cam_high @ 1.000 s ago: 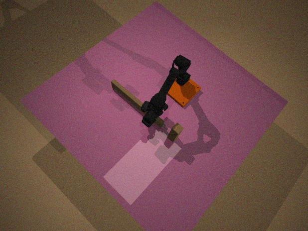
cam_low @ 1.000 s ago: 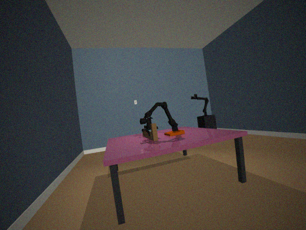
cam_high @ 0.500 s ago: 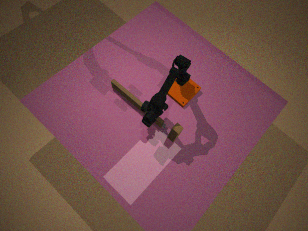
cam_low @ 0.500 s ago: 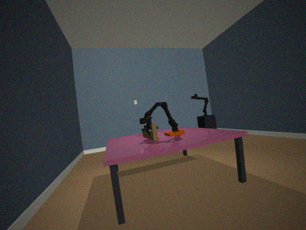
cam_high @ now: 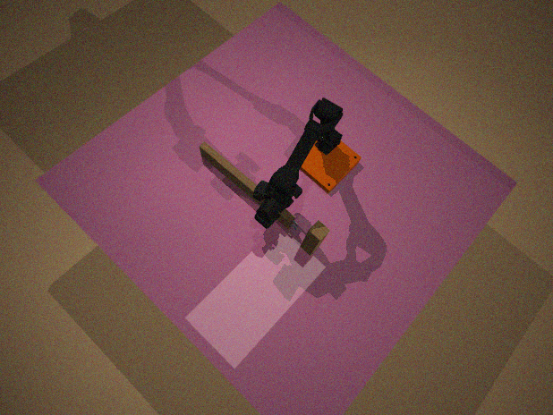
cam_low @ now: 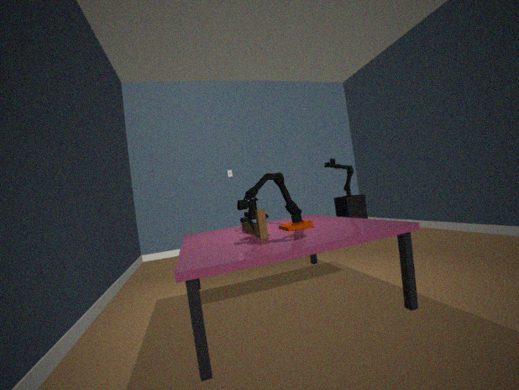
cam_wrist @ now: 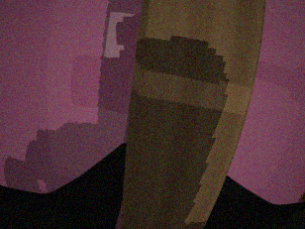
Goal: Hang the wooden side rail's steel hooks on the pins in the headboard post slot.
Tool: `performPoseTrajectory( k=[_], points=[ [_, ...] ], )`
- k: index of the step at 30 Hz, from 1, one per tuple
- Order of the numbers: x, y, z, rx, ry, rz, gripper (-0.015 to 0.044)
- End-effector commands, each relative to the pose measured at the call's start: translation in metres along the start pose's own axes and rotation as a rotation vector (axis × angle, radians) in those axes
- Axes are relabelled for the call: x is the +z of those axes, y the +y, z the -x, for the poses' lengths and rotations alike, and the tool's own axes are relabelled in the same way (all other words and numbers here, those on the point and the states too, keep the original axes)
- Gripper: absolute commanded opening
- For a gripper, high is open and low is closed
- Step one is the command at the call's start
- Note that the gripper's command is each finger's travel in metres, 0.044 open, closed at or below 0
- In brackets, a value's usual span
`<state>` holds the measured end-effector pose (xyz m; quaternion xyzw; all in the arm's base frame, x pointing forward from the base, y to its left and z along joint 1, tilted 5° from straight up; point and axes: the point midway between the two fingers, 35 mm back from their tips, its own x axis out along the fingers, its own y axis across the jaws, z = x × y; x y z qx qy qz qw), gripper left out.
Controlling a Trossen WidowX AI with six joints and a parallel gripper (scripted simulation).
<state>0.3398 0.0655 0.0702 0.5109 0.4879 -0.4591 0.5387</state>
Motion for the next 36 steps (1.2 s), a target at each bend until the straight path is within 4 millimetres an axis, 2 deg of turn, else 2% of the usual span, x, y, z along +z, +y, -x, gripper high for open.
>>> performPoseTrajectory(
  k=[1,36],
  points=[
    [0.0003,0.0017,0.0056,0.013,-0.002,-0.007,0.0],
    [0.0003,0.0016,0.0115,0.013,-0.002,-0.007,0.0]
  ],
)
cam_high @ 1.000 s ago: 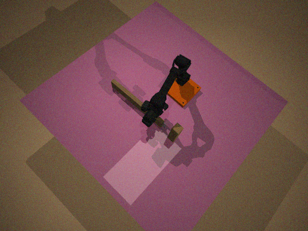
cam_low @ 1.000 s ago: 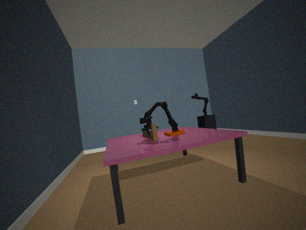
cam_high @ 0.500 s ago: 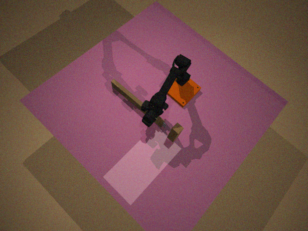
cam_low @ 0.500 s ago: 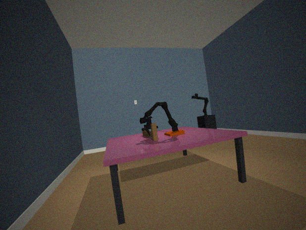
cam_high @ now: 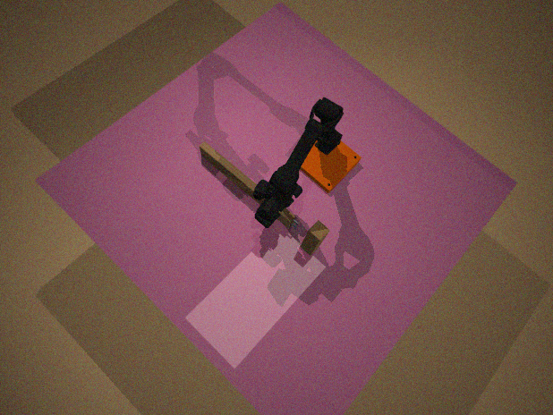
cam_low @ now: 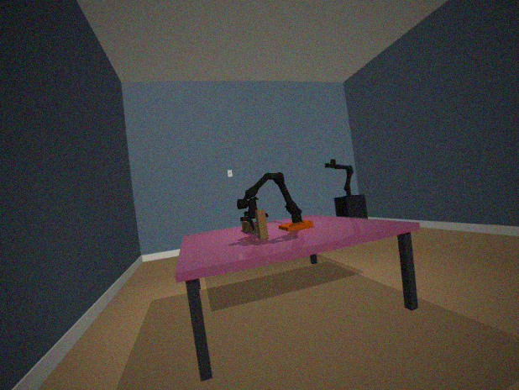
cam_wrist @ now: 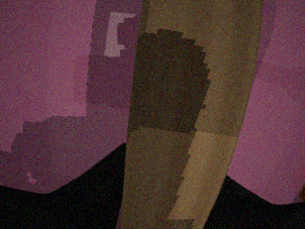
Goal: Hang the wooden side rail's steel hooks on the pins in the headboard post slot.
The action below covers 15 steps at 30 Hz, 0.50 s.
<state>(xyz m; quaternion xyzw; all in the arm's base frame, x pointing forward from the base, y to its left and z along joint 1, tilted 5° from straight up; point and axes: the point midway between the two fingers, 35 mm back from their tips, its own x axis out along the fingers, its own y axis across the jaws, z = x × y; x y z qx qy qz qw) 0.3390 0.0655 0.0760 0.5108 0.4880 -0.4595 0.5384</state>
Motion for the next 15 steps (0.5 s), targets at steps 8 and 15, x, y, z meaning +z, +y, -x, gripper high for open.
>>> performPoseTrajectory(
  k=[8,15],
  points=[
    [0.0003,0.0018,0.0069,0.014,-0.002,-0.006,0.0],
    [-0.0002,0.0023,0.0069,0.014,-0.002,-0.006,0.0]
  ],
)
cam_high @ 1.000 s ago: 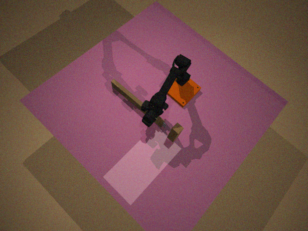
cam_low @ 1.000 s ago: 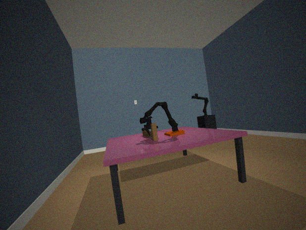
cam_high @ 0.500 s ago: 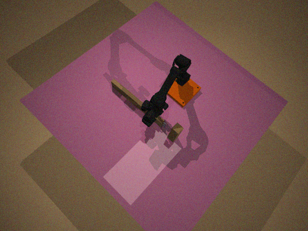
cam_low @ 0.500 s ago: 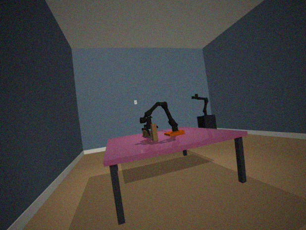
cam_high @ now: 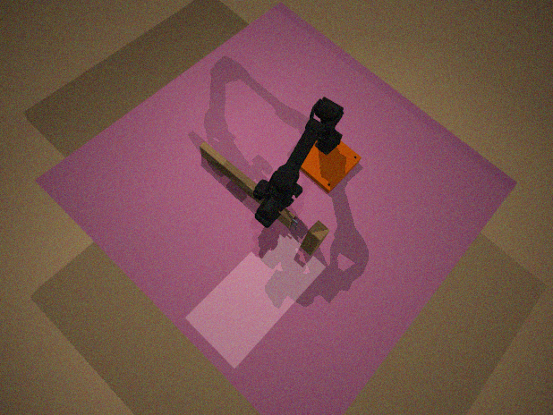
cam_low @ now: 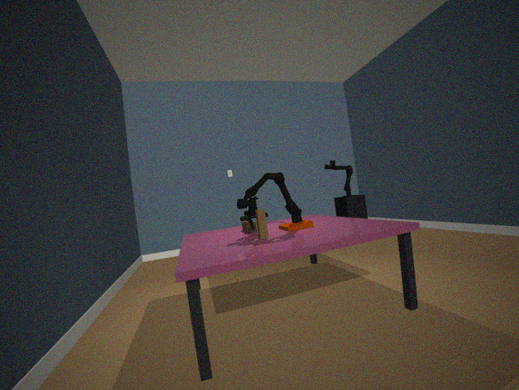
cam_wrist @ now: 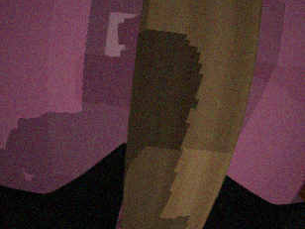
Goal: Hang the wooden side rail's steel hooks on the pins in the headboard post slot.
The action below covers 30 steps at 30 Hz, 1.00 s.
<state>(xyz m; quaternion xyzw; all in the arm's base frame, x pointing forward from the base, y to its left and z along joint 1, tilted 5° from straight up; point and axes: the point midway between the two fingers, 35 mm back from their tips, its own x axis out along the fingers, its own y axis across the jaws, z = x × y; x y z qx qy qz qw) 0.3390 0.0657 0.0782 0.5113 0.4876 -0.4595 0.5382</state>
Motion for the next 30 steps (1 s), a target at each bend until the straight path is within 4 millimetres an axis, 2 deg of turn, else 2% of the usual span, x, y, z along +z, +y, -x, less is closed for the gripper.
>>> performPoseTrajectory(
  k=[1,30],
  points=[
    [-0.0001,0.0021,0.0045,0.013,-0.002,-0.005,0.0],
    [-0.0033,0.0051,0.0014,0.014,-0.002,-0.005,0.0]
  ],
)
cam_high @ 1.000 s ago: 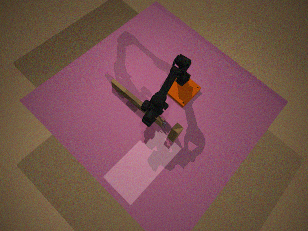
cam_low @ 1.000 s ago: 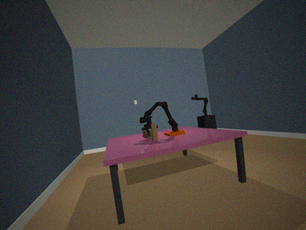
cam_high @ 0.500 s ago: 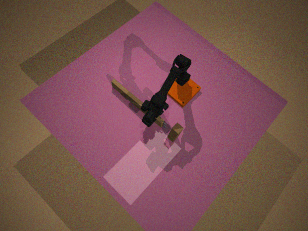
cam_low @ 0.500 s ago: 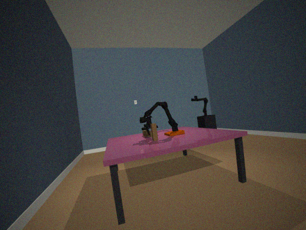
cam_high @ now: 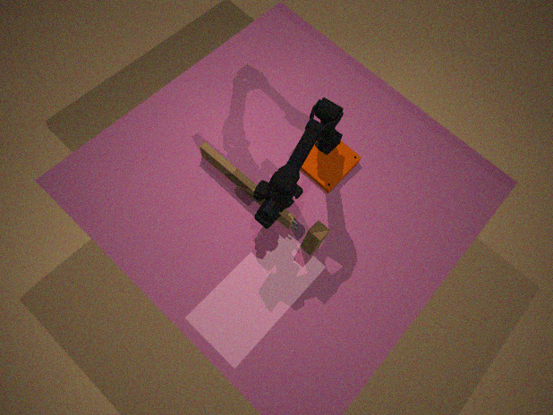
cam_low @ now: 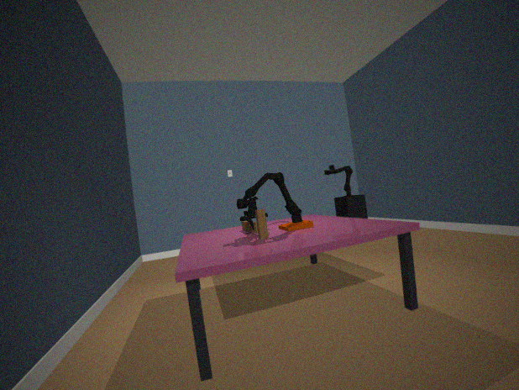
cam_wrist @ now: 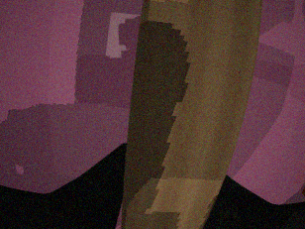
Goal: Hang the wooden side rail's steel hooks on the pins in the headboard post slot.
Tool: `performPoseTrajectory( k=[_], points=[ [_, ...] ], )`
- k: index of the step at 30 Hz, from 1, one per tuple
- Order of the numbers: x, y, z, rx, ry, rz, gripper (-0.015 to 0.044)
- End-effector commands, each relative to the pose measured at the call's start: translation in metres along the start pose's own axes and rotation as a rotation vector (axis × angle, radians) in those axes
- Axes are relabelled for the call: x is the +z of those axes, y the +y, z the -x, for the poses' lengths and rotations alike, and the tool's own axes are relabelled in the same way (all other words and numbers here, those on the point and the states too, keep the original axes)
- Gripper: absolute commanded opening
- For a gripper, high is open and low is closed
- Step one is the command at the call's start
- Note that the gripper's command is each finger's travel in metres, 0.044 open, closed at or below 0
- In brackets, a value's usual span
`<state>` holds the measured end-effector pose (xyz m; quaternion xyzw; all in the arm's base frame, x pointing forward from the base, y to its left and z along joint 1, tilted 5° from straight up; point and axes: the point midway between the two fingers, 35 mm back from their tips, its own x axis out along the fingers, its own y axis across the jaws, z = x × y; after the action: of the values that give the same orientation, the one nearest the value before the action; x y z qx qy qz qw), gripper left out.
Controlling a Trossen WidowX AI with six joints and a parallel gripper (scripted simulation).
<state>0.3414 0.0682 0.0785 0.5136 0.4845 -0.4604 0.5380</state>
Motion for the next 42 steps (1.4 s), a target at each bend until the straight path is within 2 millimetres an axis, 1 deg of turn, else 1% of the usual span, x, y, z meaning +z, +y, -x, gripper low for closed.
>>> performPoseTrajectory(
  k=[1,25,42],
  points=[
    [-0.0011,0.0025,0.0012,0.009,0.0,0.001,0.0],
    [-0.0038,-0.0001,0.0008,0.009,0.0,0.001,0.0],
    [-0.0058,0.0016,0.0027,0.009,0.001,0.001,0.0]
  ],
)
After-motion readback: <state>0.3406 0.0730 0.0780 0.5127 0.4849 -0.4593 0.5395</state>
